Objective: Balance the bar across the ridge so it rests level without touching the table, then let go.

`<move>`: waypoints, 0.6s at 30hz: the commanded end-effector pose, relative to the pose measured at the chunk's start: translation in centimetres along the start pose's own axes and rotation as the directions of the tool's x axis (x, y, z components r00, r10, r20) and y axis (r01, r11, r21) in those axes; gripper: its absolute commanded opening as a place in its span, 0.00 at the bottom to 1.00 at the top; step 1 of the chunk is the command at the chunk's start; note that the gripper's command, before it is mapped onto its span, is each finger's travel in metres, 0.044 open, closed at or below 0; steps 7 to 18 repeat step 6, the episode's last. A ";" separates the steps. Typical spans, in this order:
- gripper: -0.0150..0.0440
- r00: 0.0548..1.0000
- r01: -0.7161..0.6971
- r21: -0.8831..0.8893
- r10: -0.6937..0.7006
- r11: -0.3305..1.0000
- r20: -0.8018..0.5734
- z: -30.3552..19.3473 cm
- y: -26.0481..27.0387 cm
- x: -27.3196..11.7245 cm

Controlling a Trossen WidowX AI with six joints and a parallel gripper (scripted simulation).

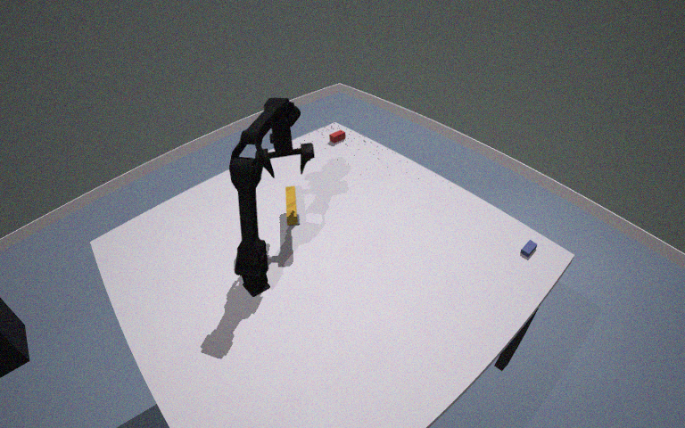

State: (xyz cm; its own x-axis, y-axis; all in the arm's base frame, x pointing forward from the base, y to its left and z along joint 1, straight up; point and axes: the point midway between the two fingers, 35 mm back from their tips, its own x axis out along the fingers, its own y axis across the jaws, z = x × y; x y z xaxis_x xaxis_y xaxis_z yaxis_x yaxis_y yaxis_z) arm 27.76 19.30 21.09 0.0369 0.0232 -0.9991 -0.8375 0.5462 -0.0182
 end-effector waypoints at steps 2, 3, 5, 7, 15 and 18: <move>1.00 1.000 -0.002 0.000 0.002 1.000 -0.003 0.0 0.0 0.0; 1.00 1.000 -0.002 0.000 0.002 1.000 -0.003 0.0 0.0 0.0; 1.00 1.000 -0.002 0.000 0.002 1.000 -0.003 0.0 0.0 0.0; 1.00 1.000 -0.002 0.000 0.002 1.000 -0.003 0.0 0.0 0.0; 1.00 1.000 -0.002 0.000 0.002 1.000 -0.003 0.0 0.0 0.0; 1.00 1.000 -0.002 0.000 0.002 1.000 -0.003 0.0 0.0 0.0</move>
